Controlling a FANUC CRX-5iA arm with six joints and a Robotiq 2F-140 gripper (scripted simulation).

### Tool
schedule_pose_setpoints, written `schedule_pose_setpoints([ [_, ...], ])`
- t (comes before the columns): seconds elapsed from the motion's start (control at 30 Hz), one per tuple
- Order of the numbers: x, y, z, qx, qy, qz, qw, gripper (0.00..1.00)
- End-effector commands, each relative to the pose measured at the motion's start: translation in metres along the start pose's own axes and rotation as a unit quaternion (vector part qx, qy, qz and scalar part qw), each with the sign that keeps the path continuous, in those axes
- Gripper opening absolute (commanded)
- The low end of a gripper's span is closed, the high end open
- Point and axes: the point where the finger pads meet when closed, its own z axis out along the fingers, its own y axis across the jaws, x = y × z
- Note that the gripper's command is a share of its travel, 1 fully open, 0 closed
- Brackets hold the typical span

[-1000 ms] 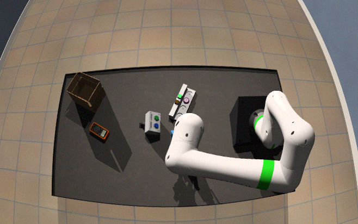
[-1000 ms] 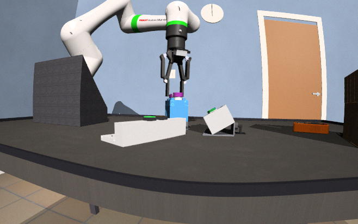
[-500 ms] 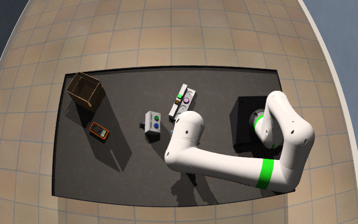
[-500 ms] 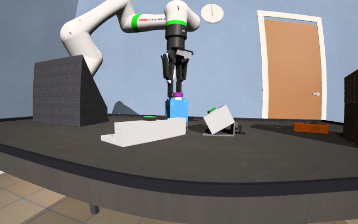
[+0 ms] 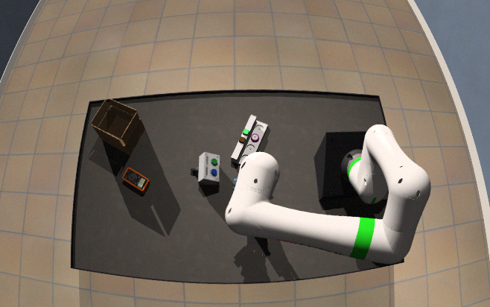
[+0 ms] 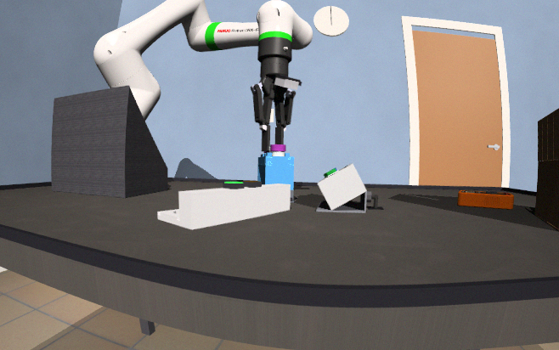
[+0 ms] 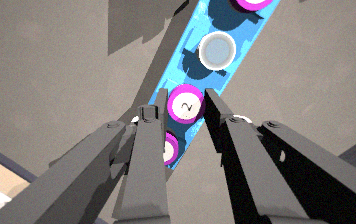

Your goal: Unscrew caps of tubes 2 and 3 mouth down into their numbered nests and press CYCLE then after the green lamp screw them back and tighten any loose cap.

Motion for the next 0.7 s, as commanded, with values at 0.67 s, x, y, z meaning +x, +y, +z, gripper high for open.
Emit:
schedule_pose_setpoints([
  [0.67, 0.0005, -0.0001, -0.0003, 0.0, 0.001, 0.48, 0.877, 0.3],
])
